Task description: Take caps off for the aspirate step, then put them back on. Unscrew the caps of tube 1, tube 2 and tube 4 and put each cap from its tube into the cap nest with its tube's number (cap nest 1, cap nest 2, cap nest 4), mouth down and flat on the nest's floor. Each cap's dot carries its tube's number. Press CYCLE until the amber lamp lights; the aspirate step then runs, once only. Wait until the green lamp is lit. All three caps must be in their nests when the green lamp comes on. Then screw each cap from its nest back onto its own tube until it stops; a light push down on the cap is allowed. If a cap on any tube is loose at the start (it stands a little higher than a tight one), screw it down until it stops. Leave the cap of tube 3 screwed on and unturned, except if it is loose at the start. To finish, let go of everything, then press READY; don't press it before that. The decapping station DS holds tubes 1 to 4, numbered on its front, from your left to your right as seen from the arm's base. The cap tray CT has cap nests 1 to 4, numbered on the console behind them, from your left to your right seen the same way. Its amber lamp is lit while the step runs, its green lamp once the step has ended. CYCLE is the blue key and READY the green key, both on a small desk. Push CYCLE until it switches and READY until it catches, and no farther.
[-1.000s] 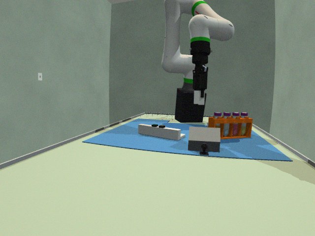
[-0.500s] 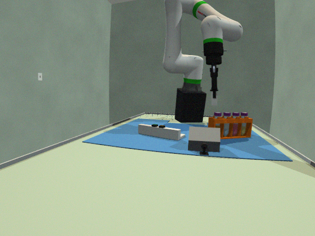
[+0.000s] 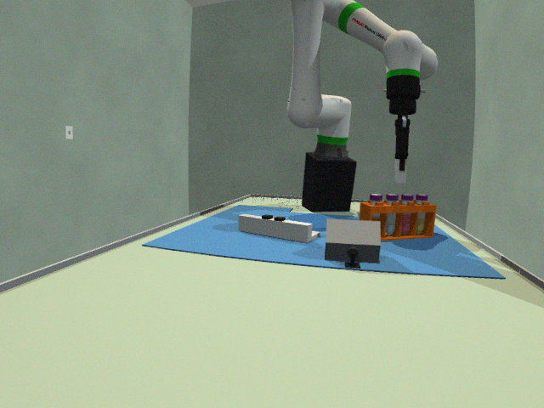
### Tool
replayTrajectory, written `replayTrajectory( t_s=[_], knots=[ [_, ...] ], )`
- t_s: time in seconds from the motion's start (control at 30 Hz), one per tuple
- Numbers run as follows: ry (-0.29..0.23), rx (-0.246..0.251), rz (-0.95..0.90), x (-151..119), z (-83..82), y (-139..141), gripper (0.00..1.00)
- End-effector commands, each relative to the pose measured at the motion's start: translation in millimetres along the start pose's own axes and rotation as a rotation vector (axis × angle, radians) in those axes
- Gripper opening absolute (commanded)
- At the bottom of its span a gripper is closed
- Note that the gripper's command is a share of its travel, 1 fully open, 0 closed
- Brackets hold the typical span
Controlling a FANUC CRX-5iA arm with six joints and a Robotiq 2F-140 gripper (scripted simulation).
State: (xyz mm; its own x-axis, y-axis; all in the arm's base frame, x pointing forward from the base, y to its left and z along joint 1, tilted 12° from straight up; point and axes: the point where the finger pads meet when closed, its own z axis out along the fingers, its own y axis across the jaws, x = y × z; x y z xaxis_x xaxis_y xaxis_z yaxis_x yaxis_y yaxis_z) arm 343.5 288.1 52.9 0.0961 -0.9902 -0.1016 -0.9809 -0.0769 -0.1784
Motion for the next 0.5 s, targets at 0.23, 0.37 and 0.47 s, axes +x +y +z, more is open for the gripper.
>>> replayTrajectory(
  t_s=[0.23, 0.37, 0.47],
  knots=[
    [0.004, 0.003, 0.002, -70, 0.5, 22, 0.35],
    [0.004, 0.003, 0.002, -70, 0.5, 22, 0.35],
    [0.004, 0.003, 0.002, -70, 0.5, 22, 0.35]
  ],
)
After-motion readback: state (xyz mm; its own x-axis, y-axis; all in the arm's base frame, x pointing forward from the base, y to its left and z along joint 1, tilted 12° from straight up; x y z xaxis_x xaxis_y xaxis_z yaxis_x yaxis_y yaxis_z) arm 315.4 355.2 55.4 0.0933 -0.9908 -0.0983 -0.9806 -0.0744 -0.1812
